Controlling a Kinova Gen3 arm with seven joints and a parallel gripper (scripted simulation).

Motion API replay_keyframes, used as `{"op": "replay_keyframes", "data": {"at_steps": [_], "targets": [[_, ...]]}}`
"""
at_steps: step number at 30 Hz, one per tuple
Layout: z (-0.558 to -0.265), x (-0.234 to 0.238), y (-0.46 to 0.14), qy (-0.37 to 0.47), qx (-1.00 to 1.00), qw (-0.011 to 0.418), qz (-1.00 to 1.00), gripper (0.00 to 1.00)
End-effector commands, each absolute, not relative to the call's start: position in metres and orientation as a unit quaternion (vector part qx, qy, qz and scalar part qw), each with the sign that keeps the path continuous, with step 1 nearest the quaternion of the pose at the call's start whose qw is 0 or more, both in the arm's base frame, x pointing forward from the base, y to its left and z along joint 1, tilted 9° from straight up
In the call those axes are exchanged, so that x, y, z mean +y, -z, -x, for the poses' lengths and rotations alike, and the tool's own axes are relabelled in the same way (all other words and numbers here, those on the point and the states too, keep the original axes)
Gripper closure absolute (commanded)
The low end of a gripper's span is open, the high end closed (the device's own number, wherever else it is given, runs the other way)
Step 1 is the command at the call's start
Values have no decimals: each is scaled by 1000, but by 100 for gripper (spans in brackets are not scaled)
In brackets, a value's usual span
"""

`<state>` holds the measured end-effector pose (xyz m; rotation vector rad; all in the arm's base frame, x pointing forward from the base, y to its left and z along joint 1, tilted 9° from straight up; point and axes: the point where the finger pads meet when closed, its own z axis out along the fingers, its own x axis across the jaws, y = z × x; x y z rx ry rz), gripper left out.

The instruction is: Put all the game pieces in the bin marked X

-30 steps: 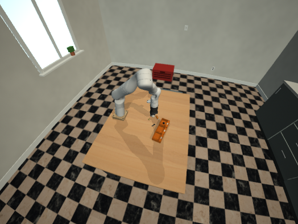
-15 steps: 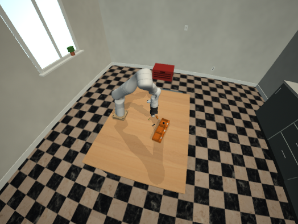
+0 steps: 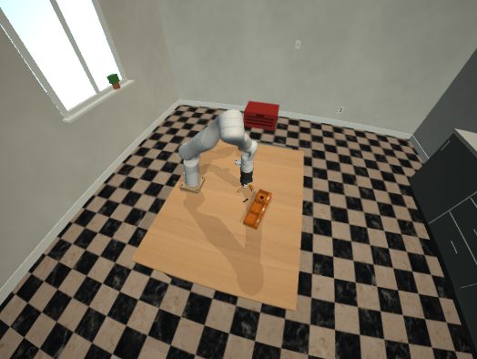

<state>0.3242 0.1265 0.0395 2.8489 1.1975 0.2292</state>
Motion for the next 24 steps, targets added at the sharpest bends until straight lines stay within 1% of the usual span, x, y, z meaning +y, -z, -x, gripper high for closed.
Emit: {"op": "replay_keyframes", "data": {"at_steps": [1, 5, 24], "targets": [[-324, 127, -39, -74, 388, 21, -918, 51], [-324, 127, -39, -74, 388, 21, -918, 51], [-315, 125, -97, -74, 389, 22, -918, 51]]}}
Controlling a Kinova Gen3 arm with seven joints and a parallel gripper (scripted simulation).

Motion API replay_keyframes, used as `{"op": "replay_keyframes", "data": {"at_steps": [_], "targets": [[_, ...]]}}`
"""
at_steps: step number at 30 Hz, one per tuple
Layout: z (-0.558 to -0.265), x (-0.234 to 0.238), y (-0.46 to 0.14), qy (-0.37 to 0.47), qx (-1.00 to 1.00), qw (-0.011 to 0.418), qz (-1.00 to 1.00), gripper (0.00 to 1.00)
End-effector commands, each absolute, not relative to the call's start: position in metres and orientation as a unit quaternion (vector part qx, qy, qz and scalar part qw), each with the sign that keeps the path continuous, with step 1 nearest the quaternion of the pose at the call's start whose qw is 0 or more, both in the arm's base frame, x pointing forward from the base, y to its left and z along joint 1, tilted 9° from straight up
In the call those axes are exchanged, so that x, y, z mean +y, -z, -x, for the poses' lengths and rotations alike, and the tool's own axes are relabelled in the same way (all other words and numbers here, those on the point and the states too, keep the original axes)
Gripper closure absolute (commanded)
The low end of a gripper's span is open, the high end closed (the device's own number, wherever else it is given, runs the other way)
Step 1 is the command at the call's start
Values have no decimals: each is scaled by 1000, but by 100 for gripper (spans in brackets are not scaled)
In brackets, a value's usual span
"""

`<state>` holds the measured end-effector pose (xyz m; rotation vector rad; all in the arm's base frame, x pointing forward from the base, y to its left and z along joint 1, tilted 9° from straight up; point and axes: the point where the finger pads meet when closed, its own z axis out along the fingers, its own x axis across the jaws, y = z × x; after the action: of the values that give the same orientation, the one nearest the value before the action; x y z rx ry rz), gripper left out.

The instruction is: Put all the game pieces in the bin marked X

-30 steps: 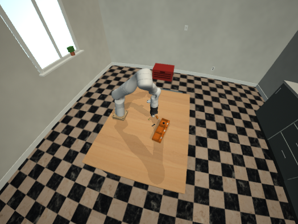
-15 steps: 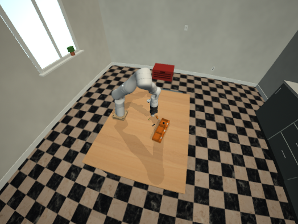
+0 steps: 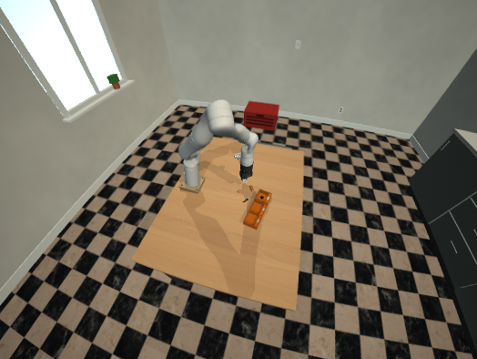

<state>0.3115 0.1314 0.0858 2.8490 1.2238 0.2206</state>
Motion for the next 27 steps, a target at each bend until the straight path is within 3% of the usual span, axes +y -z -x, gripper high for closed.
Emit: {"op": "replay_keyframes", "data": {"at_steps": [1, 27], "targets": [[-315, 125, -100, -74, 389, 22, -918, 51], [-314, 126, -98, -74, 388, 21, -918, 51]]}}
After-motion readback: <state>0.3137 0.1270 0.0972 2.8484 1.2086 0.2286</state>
